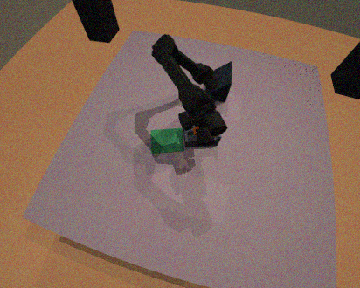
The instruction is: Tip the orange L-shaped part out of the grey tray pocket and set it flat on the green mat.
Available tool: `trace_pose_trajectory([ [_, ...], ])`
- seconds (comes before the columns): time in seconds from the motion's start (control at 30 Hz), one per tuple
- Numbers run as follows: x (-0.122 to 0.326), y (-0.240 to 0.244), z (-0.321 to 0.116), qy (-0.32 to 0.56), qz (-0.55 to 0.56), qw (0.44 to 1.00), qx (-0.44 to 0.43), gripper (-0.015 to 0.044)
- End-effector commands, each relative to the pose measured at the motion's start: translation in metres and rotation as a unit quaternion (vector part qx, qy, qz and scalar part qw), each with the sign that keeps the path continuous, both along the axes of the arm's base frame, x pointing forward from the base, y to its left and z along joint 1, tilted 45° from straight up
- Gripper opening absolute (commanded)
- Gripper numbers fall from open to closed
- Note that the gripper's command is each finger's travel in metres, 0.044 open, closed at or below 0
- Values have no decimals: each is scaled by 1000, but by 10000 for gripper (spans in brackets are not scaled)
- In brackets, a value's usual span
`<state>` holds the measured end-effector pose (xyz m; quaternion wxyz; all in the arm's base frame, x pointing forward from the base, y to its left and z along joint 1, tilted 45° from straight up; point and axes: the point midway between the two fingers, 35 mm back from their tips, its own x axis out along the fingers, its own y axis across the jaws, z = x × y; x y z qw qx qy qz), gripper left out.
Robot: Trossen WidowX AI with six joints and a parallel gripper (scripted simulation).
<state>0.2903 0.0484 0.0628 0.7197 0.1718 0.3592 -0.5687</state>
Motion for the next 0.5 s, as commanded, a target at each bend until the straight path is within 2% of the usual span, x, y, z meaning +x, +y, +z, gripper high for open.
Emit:
trace_pose_trajectory([
  [0.0, 0, 7, 6, -2, 0, 1000, 3, 0],
  [0.47, -3, 22, 21, -2, 0, 1000, 3, 0],
])
